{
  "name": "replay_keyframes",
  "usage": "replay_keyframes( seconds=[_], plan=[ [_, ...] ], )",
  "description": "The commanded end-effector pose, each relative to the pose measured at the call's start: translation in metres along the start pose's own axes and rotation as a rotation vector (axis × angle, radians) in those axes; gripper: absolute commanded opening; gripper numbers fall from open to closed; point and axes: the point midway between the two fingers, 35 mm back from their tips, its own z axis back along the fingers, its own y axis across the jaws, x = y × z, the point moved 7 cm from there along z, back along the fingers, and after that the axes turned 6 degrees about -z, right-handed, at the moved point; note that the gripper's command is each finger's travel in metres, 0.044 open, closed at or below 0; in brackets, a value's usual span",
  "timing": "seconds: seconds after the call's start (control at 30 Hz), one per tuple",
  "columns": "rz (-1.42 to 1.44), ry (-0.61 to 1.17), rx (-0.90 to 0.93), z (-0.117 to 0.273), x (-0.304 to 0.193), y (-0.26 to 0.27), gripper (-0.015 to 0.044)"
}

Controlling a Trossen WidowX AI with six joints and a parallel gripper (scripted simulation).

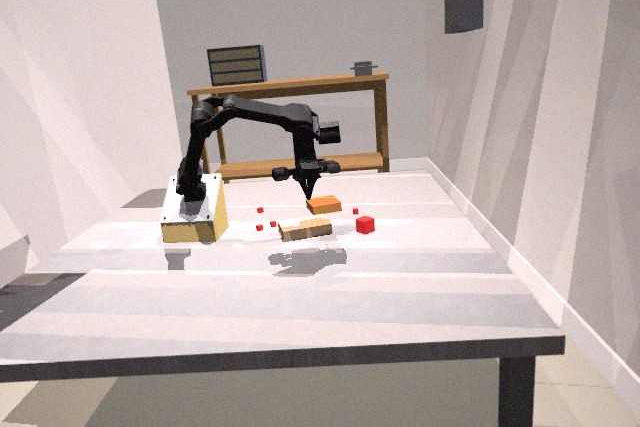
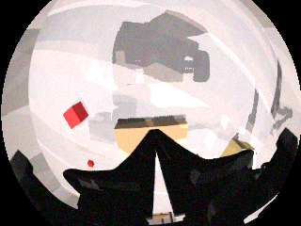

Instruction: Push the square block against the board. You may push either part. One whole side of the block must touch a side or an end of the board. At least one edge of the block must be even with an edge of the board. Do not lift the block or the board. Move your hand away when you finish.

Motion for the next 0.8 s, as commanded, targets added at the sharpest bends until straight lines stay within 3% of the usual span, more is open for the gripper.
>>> replay_keyframes(
  seconds=[0.0, 0.33, 0.77],
  plan=[
    [-0.007, 0.004, 0.002, 0.001, 0.0, 0.0, 0.0],
    [0.022, 0.0, 0.0, -0.001, -0.001, -0.001, 0.0],
    [0.455, 0.0, 0.0, -0.021, -0.025, -0.026, 0.0]
  ],
)
